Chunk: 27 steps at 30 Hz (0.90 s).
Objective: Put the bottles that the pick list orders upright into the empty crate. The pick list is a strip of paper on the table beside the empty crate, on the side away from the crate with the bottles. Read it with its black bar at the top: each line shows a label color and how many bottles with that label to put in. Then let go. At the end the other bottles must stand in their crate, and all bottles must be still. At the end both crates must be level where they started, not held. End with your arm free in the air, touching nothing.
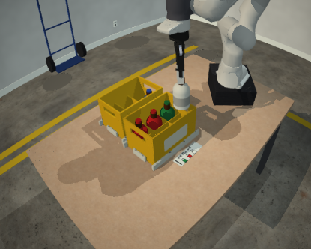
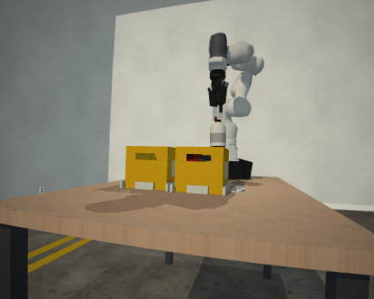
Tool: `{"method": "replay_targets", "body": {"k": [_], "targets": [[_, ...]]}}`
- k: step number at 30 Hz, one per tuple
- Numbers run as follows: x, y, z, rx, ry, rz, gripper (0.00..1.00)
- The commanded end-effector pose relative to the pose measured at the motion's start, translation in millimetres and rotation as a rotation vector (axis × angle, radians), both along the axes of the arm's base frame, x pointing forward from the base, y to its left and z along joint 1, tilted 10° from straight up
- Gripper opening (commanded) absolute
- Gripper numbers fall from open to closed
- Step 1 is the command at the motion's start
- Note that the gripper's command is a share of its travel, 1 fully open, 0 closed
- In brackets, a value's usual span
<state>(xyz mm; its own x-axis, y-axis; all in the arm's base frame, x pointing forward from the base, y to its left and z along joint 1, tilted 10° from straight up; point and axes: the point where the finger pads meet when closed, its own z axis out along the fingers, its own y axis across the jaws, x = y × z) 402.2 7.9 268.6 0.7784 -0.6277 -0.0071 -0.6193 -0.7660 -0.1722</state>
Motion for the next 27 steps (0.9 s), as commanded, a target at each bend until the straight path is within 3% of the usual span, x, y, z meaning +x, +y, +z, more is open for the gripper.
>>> {"method": "replay_targets", "body": {"k": [1,27], "targets": [[4.6,-2.5,1.3,-0.004,-0.015,0.0,0.0],[7.4,2.5,-20.0,-0.004,-0.015,0.0,0.0]]}}
